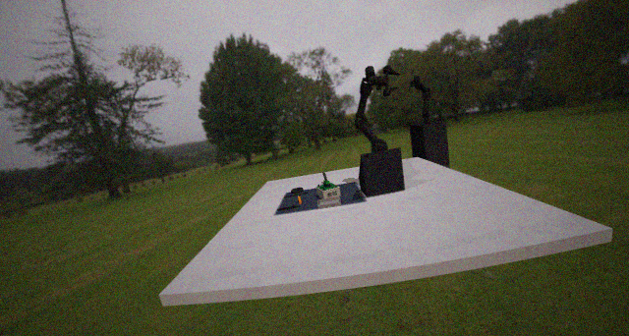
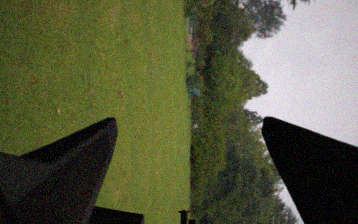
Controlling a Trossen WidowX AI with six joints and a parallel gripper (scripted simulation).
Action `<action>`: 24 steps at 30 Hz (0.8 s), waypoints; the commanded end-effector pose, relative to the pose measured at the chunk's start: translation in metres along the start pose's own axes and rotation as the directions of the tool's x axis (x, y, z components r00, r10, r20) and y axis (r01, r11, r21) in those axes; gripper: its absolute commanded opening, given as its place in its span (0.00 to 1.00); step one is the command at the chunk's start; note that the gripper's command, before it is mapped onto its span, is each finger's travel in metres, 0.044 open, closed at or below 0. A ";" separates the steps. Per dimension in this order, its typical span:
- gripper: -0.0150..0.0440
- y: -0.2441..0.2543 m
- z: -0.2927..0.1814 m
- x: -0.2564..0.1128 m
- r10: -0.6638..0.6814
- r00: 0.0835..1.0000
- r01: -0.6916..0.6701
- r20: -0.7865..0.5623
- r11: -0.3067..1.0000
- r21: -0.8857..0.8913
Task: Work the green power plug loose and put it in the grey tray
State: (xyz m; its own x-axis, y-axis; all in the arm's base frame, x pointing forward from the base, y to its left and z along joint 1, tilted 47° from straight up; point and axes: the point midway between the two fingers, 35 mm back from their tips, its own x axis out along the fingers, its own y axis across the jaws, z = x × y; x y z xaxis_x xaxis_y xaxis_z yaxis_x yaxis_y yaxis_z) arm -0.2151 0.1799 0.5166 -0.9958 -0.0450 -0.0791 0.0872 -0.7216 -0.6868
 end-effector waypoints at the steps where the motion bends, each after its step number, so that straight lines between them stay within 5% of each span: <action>1: 0.98 0.000 0.000 0.000 0.000 1.000 0.000 0.000 1.000 0.000; 13: 0.98 -0.004 -0.010 -0.003 -0.023 0.999 0.023 -0.036 1.000 -0.001; 24: 0.98 -0.031 -0.148 -0.071 -0.195 0.846 0.207 -0.496 0.978 -0.032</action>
State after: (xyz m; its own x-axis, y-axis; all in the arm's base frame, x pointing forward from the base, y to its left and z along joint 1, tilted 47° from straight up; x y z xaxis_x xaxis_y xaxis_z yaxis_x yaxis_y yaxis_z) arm -0.1757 0.2681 0.4688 -0.9315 0.3015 -0.2035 -0.0714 -0.7001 -0.7105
